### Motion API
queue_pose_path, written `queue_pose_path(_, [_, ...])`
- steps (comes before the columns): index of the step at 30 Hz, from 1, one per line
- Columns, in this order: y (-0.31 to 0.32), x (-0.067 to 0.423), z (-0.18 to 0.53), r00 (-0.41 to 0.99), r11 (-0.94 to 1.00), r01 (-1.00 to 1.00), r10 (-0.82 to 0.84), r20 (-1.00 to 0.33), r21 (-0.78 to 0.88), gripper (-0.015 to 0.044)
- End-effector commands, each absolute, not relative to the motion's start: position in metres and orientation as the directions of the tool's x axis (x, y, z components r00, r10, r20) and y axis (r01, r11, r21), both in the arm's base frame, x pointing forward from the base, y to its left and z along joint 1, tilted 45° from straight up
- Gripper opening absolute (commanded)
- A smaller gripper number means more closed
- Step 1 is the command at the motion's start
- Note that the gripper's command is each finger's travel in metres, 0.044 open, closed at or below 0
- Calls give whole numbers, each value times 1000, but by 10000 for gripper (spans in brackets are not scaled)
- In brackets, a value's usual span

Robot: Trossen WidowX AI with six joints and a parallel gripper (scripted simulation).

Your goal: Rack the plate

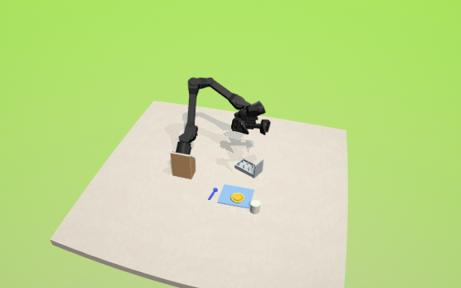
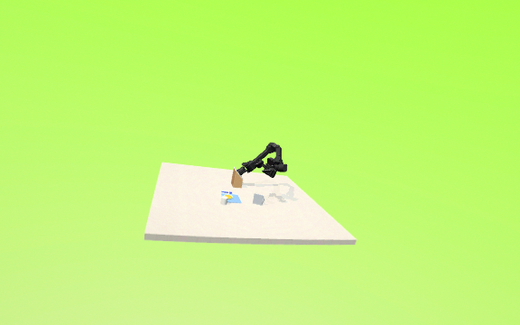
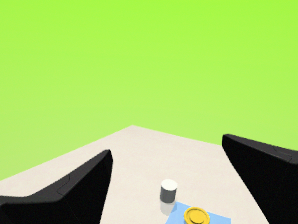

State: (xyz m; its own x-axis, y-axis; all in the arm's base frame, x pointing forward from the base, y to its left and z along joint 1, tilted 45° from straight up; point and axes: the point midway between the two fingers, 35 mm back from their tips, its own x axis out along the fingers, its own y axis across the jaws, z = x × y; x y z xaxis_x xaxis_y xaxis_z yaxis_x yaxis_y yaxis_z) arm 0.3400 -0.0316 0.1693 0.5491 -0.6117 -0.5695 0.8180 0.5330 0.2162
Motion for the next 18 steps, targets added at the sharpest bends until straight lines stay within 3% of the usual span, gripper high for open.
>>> queue_pose_path(1, [-38, 346, 154, 501, 577, 810, -587, -636, 106, 400])
queue_pose_path(18, [-75, 349, 90, 227, 753, 619, -446, -866, -225, 400])
